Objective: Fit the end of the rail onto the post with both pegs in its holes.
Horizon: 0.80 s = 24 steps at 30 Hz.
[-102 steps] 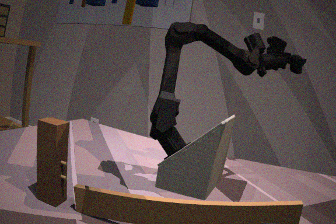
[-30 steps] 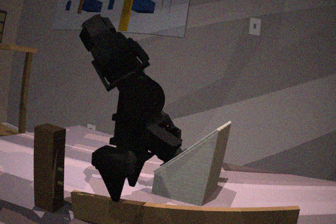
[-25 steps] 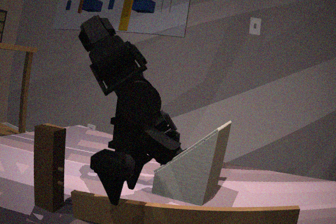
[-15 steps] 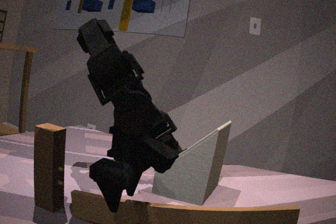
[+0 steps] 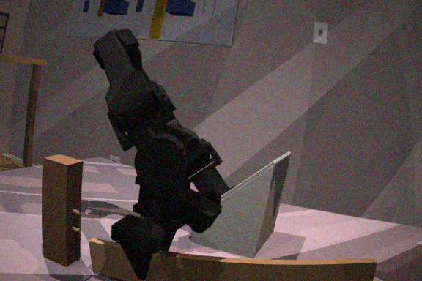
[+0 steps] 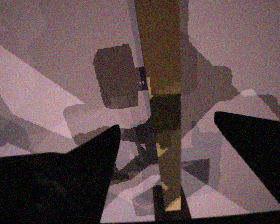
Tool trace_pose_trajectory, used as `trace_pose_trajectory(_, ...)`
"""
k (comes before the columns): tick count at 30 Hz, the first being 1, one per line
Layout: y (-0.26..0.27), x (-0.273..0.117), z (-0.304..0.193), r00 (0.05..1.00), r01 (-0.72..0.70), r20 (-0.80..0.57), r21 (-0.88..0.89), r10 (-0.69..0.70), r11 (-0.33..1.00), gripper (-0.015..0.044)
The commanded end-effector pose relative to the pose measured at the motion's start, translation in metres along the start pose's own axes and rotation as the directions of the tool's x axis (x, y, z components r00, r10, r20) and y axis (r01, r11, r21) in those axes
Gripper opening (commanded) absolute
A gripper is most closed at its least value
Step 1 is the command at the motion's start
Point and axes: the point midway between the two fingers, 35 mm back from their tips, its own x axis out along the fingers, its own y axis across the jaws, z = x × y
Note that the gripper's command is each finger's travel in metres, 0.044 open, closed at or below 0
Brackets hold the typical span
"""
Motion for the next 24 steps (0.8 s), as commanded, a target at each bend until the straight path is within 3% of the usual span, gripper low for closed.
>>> trace_pose_trajectory(1, 0.002, 0.009, 0.000, 1.000, -0.007, -0.008, -0.010, 0.007, 1.000, 0.0440)
trace_pose_trajectory(10, 0.003, 0.021, -0.001, 1.000, -0.007, -0.010, -0.009, 0.007, 1.000, 0.0440)
trace_pose_trajectory(24, 0.003, 0.021, -0.001, 1.000, -0.007, -0.010, -0.009, 0.007, 1.000, 0.0073)
